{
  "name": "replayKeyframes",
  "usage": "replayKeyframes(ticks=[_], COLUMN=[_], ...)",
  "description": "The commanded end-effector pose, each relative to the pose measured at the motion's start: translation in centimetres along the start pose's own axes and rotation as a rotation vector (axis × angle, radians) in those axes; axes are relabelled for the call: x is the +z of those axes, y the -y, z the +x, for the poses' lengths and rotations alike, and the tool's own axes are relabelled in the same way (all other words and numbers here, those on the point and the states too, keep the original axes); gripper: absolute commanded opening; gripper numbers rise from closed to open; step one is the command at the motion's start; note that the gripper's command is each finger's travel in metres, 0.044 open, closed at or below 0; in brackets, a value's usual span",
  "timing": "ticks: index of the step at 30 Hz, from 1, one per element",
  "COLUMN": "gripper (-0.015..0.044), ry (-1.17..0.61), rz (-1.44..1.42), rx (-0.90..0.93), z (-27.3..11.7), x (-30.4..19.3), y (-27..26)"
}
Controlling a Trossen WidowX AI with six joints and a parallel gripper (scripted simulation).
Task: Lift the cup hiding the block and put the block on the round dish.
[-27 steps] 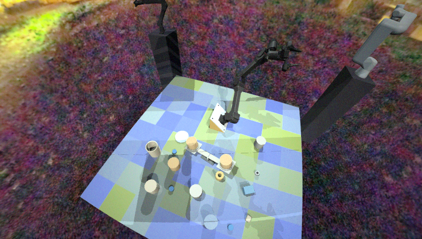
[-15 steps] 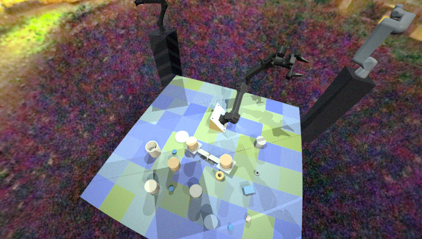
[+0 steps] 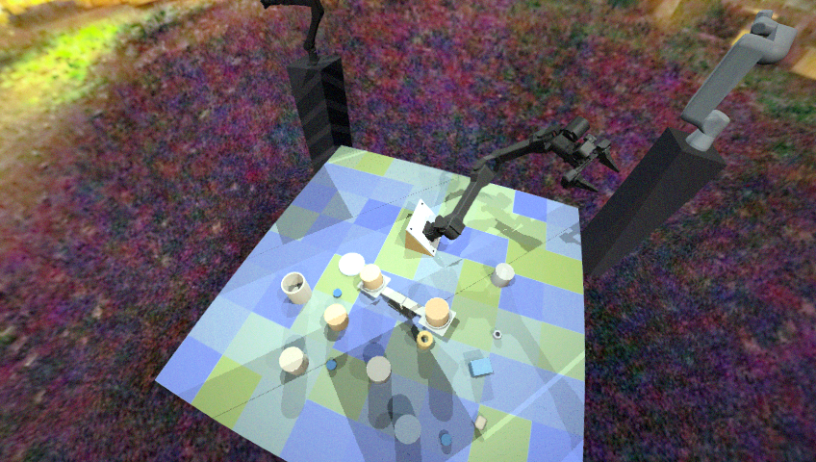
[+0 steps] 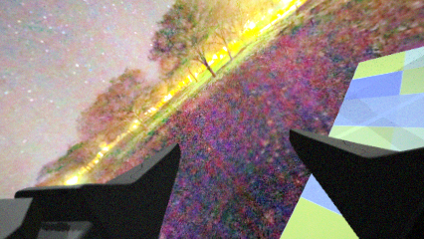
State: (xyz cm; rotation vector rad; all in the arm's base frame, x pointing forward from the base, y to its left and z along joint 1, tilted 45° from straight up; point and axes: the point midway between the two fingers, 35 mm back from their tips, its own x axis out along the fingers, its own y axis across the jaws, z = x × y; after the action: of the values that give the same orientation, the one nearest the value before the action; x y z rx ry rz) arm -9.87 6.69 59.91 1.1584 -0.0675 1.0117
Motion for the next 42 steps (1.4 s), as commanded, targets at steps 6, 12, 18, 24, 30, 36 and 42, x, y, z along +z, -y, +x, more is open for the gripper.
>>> replayKeyframes(ticks=[6,12,18,24,30,36,42], gripper=[0.044,0.044,0.044,0.044,0.044,0.044,0.044], ry=[0.022,0.013,0.065,0.047,0.02,-0.038,-0.125], rz=[-0.121,-0.2,-0.174,-0.207,-0.252,-0.264,-0.243], rx=[-0.264,-0.443,-0.616,-0.736,-0.844,-0.981,-1.132], z=[5.6,7.7,8.2,8.0,7.3,5.3,1.4], x=[2.0,3.6,5.8,7.3,9.0,10.4,11.8], y=[8.1,14.1,20.0,24.2,28.3,33.4,39.4])
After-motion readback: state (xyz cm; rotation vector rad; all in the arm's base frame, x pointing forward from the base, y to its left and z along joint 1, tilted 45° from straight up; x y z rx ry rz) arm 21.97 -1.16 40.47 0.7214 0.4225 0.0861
